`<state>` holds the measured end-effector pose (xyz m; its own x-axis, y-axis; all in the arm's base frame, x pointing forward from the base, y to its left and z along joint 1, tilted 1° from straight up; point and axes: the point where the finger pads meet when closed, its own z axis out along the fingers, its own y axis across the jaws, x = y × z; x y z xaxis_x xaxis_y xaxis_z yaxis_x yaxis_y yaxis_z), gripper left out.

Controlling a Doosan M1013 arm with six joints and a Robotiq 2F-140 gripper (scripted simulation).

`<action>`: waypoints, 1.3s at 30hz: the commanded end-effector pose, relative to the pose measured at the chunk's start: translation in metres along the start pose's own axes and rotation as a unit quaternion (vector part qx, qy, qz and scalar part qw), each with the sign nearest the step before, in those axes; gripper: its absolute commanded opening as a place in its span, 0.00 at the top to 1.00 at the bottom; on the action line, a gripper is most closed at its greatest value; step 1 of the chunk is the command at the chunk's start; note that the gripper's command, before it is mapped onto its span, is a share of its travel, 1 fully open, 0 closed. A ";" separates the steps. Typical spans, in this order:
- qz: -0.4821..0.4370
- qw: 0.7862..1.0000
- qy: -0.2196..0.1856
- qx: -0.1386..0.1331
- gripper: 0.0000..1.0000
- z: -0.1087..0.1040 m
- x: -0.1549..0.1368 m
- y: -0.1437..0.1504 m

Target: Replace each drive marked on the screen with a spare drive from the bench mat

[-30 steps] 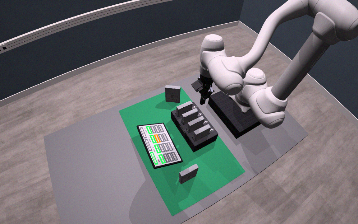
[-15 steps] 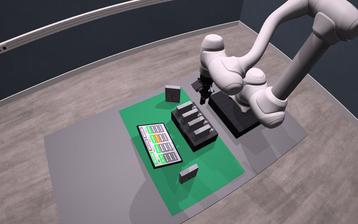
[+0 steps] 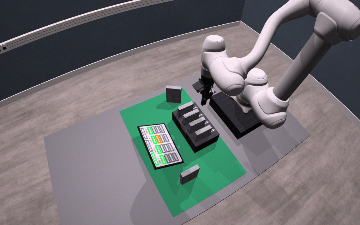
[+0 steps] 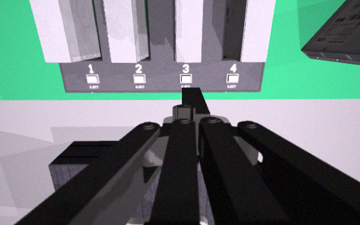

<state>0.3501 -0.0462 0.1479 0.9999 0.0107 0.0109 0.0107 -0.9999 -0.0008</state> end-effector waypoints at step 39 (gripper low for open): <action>0.000 1.000 0.000 0.000 0.90 0.090 0.001 -0.001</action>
<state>0.3515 -0.0453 0.0619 0.9999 0.0106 0.0108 0.0106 -0.9999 -0.0008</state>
